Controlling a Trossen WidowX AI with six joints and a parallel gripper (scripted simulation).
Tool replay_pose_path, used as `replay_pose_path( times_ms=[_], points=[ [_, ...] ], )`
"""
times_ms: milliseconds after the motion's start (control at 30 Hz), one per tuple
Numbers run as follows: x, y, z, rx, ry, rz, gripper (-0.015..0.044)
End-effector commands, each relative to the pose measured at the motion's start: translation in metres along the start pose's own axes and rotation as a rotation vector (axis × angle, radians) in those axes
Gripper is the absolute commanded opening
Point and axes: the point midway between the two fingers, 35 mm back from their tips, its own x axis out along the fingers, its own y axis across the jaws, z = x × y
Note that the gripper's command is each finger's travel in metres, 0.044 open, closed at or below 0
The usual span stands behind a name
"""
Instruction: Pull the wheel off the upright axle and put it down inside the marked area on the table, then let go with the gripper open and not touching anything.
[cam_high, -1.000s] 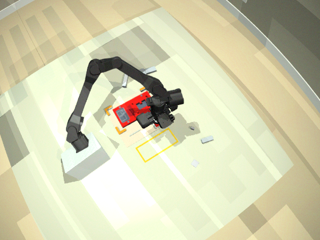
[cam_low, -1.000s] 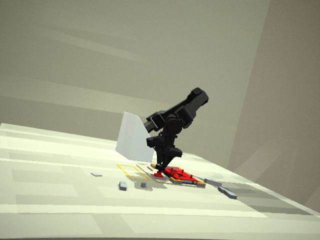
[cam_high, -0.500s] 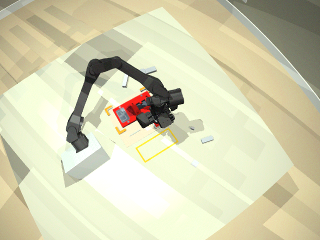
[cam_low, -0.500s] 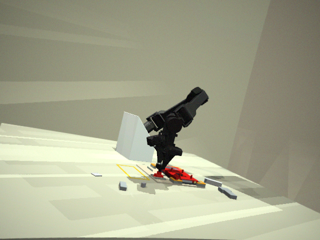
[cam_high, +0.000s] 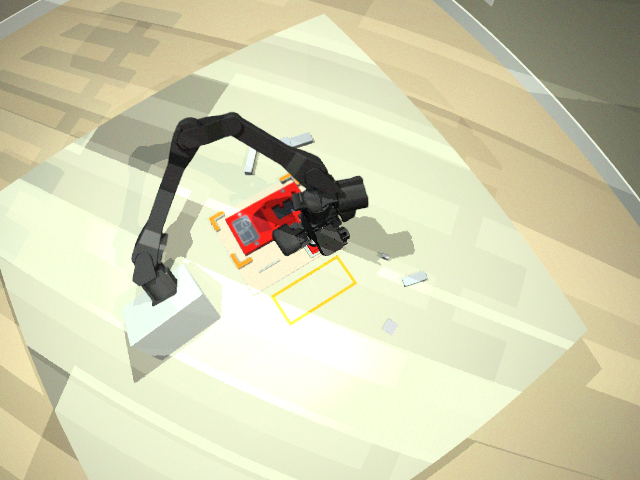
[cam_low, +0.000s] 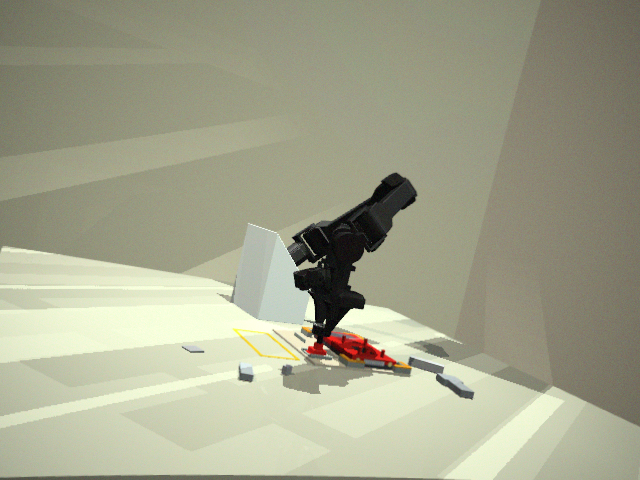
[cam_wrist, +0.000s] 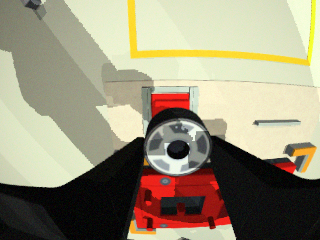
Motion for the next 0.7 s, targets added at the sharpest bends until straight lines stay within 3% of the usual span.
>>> replay_pose_path(
  times_ms=[0,667],
  points=[
    [-0.0070,0.0022,-0.0006,-0.006,-0.008,0.010,0.0000],
    [-0.0136,0.0018,-0.0006,-0.004,-0.006,0.012,0.0000]
  ],
)
